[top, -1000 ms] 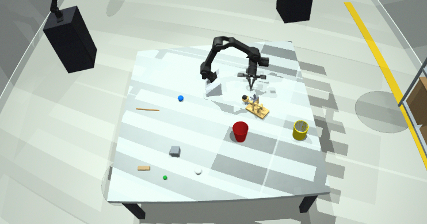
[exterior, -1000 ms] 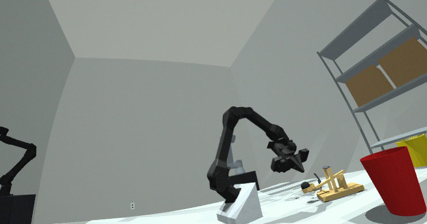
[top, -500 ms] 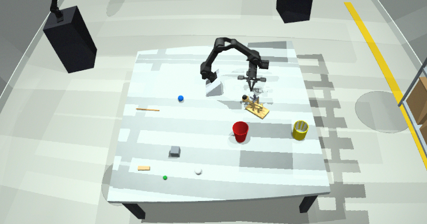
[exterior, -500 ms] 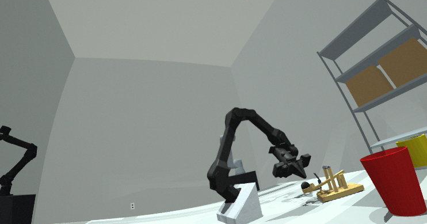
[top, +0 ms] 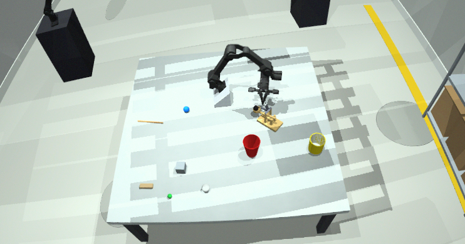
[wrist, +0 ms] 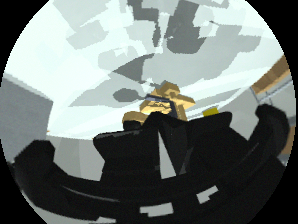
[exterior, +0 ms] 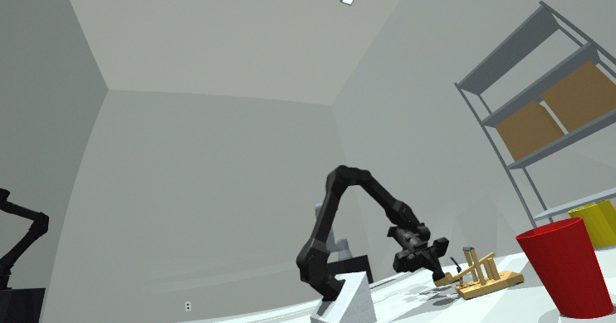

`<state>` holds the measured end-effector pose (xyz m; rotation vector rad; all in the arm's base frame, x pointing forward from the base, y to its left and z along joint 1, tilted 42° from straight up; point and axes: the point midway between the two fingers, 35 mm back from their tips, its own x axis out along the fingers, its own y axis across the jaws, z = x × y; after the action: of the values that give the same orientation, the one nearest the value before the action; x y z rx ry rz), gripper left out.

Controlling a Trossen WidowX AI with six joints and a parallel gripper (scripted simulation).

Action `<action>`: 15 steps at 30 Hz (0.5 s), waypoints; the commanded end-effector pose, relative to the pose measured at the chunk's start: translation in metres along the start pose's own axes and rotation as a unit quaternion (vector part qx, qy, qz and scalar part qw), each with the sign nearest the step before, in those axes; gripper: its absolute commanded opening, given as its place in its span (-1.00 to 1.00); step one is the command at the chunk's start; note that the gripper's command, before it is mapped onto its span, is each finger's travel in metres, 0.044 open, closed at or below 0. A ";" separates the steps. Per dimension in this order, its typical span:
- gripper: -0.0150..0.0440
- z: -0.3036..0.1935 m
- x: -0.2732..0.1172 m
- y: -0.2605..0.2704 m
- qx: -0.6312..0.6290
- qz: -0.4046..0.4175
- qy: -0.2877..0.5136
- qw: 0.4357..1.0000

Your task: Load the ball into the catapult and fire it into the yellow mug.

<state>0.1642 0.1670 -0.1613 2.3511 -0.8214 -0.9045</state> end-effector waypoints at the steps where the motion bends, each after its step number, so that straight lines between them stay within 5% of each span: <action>1: -0.49 0.005 0.007 0.002 -0.005 0.002 0.003 1.000; 15: -0.49 0.020 0.022 0.006 -0.005 0.002 0.003 1.000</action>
<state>0.1616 0.1492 -0.1778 2.3506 -0.8218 -0.9039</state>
